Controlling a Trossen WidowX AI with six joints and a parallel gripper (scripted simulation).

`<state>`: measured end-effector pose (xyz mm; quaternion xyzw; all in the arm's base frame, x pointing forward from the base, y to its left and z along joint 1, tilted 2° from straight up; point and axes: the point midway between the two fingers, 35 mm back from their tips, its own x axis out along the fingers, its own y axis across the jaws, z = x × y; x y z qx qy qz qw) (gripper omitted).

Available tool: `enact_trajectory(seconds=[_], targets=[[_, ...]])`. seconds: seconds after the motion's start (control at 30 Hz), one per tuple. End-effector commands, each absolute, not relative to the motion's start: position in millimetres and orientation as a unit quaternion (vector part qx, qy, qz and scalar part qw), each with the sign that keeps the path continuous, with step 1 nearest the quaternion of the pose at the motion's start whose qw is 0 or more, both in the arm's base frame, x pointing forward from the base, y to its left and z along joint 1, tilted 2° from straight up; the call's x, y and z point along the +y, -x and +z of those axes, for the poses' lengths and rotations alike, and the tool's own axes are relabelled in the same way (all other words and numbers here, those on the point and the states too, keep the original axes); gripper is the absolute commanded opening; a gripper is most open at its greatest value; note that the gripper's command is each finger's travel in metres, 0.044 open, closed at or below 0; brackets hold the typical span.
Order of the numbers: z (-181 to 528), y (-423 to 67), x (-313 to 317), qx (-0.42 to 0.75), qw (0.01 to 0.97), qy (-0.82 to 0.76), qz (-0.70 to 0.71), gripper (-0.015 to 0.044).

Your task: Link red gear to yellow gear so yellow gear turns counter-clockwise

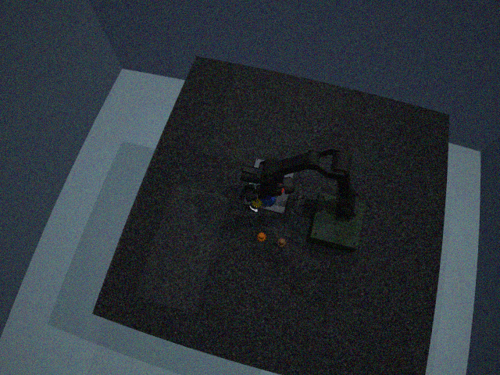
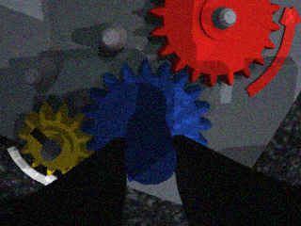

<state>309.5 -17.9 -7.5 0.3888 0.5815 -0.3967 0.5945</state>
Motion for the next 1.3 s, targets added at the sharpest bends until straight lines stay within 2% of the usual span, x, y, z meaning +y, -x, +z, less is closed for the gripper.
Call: enact_trajectory(seconds=[0.0,0.17,0.33,0.37,0.8,0.83,0.97,1.17,1.27], targets=[[-9,-309,-18,0.567,0.581,-0.409,-0.417,0.0000],[-10,-309,-18,0.546,0.561,-0.436,-0.444,0.0000],[-7,-309,-18,0.557,0.571,-0.423,-0.431,0.0131],[-6,-309,-18,0.560,0.574,-0.419,-0.427,0.0140],[40,-309,-17,0.563,0.577,-0.415,-0.423,0.0140],[33,-310,-17,0.560,0.577,-0.417,-0.423,0.0166],[79,-306,-16,0.560,0.577,-0.417,-0.423,0.0271],[81,-305,-16,0.560,0.577,-0.417,-0.423,0.0429],[81,-305,-16,0.560,0.577,-0.417,-0.423,0.0440]])
